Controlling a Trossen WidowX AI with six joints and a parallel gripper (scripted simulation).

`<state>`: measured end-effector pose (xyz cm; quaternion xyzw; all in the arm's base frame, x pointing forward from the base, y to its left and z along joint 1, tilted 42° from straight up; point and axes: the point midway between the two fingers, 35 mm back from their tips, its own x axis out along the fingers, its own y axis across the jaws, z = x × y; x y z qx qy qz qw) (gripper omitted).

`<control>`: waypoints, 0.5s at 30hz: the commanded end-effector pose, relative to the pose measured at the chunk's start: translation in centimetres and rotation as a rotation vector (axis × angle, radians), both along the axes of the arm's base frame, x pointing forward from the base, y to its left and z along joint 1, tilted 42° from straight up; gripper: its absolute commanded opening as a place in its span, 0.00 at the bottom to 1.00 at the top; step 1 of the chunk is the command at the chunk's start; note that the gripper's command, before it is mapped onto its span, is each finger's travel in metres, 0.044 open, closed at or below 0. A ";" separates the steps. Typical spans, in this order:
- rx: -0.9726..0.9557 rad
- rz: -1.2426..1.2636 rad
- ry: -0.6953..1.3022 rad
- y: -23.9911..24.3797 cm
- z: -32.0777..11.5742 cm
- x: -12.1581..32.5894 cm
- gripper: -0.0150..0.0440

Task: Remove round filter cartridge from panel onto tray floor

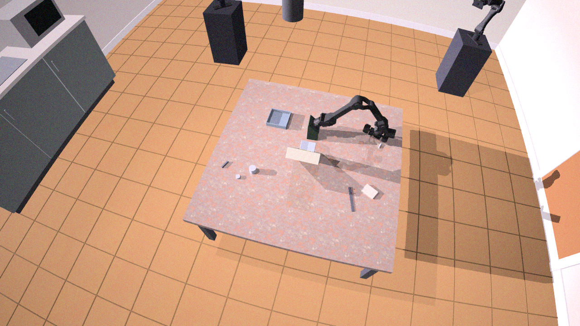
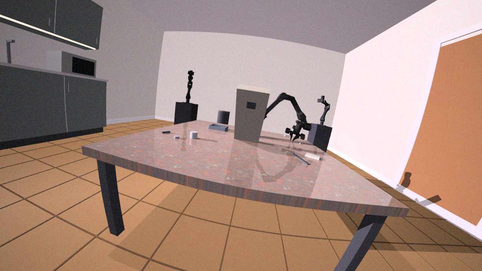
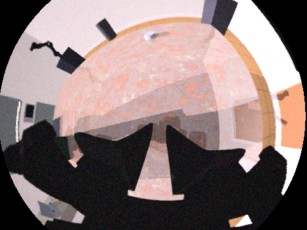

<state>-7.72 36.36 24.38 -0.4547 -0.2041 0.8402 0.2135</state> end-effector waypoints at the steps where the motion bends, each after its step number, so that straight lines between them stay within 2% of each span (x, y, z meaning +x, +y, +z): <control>1: -0.033 -0.249 0.095 0.3 0.5 6.1 0.41; 8: -0.077 -0.715 0.304 -1.6 1.0 17.7 0.41; 15: -0.088 -1.161 0.552 -7.0 0.9 27.8 0.41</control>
